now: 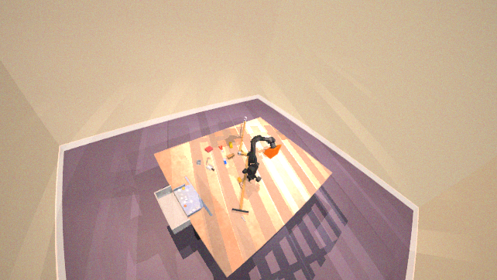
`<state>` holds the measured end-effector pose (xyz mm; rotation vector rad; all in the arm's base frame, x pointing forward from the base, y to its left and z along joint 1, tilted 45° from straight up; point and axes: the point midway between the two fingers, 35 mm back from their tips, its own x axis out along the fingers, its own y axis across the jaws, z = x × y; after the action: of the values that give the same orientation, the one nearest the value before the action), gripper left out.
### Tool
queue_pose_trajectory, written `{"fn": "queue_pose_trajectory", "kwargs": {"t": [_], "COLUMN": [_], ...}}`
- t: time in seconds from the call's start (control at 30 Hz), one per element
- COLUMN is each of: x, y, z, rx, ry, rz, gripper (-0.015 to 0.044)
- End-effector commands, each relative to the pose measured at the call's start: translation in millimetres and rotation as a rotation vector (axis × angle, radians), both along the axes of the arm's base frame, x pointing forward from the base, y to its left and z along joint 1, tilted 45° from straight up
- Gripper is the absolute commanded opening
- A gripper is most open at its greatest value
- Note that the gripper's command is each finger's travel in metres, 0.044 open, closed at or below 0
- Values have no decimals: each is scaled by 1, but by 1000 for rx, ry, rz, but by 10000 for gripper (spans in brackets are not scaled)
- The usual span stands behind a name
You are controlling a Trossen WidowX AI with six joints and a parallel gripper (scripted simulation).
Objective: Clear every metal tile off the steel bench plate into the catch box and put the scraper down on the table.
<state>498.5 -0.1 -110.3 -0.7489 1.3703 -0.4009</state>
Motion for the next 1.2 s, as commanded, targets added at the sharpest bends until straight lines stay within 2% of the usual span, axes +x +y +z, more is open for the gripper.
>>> {"fn": "queue_pose_trajectory", "kwargs": {"t": [0.0,1.17], "x": [3,26], "y": [-5,-24], "z": [3,21], "rx": [-4,-3], "ry": [0,-10], "rz": [-3,-8], "gripper": [0,0]}}
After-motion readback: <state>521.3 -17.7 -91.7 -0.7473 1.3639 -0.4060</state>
